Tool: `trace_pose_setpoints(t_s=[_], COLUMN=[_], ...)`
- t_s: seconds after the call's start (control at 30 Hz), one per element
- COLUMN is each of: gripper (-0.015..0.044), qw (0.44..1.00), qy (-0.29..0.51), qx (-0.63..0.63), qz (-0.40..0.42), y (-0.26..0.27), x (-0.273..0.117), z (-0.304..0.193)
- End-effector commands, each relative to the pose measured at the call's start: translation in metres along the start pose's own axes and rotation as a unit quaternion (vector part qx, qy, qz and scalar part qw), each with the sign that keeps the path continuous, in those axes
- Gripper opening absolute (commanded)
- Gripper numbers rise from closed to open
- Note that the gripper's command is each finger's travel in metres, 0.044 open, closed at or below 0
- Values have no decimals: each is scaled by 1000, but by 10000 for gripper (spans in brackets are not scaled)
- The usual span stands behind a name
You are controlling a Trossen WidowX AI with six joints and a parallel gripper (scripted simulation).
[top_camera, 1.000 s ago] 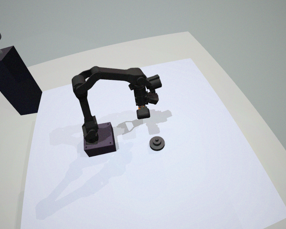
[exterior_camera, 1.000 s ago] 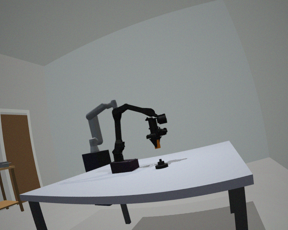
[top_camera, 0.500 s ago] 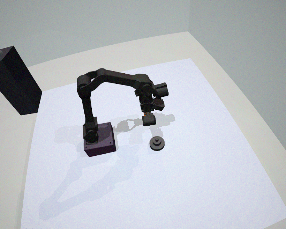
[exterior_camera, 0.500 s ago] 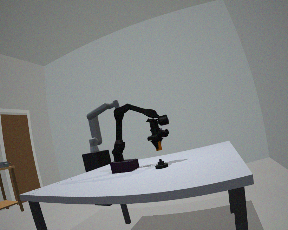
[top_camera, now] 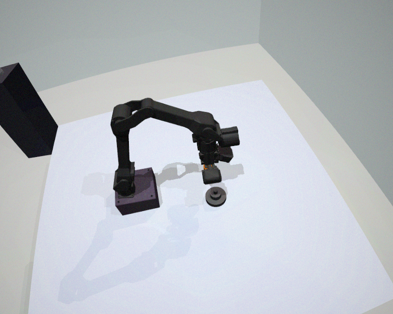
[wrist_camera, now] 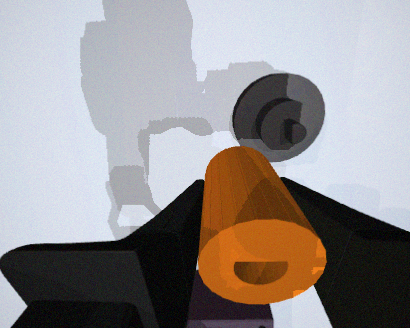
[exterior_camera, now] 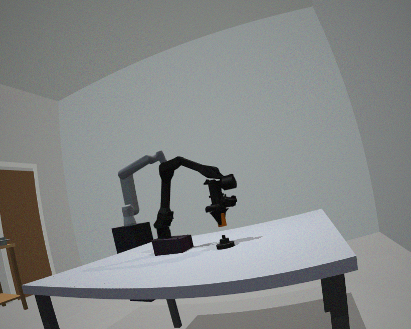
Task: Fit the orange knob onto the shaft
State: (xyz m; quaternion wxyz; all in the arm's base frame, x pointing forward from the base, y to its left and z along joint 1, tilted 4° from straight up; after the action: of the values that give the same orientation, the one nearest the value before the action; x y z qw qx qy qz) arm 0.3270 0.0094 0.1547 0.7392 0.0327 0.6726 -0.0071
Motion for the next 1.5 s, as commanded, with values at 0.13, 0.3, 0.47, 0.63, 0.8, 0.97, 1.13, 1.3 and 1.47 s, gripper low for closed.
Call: trace_pose_setpoints(t_s=[0.13,0.3,0.47,0.63,0.8,0.97,1.13,1.3,1.47], gripper=[0,0,0,0,0,0,0,0,0], qw=[1000,1000,1000,1000,1000,1000,1000,1000,1000], qy=[-5,-5,-5,-5,-5,-5,-5,-5,-5], qx=[-2,-2,-2,-2,-2,0,0,0,0], qz=[1,0,0,0,0,0,0,0,0], y=[-24,-39,-47,-47,-47,-47,-46,-46,-46], x=[5,10,13,25,39,35,35,38,38], z=[11,15,17,17,17,17,19,19,18])
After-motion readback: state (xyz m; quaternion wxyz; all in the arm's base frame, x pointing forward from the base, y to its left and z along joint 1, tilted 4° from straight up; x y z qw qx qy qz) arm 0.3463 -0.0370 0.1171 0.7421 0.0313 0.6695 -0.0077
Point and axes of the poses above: the point midway between the two fingers, 35 mm back from their tips, its own x axis out along the fingers, its own y axis across the jaws, z = x × y, the point moved 6 cm from there along -x, back along the fingers, and after that the axes turned 5 degrees about x, right-handed, at the moved point
